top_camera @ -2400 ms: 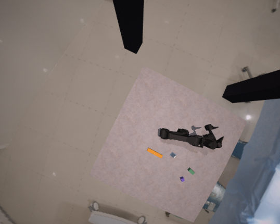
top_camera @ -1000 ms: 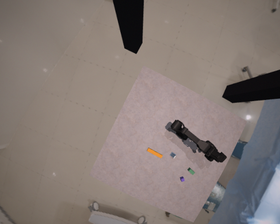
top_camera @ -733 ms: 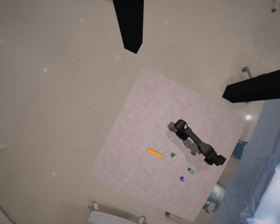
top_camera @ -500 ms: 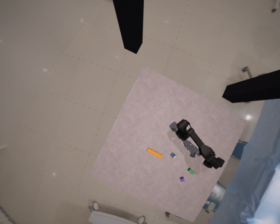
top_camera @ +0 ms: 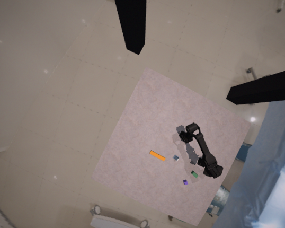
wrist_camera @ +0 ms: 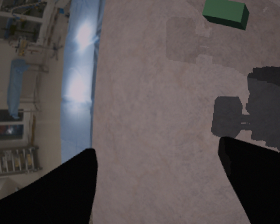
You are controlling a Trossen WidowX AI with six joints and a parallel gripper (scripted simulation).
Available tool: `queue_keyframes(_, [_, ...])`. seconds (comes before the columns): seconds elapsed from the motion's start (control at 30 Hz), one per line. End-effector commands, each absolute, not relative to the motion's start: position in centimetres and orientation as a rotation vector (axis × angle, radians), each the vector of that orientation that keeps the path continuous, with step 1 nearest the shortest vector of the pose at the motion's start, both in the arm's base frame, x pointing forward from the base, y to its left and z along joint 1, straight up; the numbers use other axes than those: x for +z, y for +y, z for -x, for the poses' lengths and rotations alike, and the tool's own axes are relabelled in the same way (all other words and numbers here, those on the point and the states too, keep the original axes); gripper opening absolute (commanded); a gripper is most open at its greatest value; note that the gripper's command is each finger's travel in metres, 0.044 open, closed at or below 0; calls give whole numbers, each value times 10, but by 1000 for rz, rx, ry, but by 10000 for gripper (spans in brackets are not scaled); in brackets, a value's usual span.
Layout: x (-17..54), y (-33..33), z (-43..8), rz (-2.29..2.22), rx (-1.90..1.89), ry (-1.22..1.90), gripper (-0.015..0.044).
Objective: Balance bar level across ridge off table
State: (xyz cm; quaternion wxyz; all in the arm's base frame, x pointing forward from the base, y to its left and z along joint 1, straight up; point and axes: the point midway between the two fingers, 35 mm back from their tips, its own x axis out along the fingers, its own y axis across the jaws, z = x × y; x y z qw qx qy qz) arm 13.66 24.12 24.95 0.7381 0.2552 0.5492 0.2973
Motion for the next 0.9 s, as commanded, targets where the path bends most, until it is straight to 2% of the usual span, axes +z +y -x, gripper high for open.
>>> queue_keyframes(0.0, [250,236,-154,-501,639,1158,315])
queue_keyframes(0.87, [220,168,-251,-32,524,1027,315])
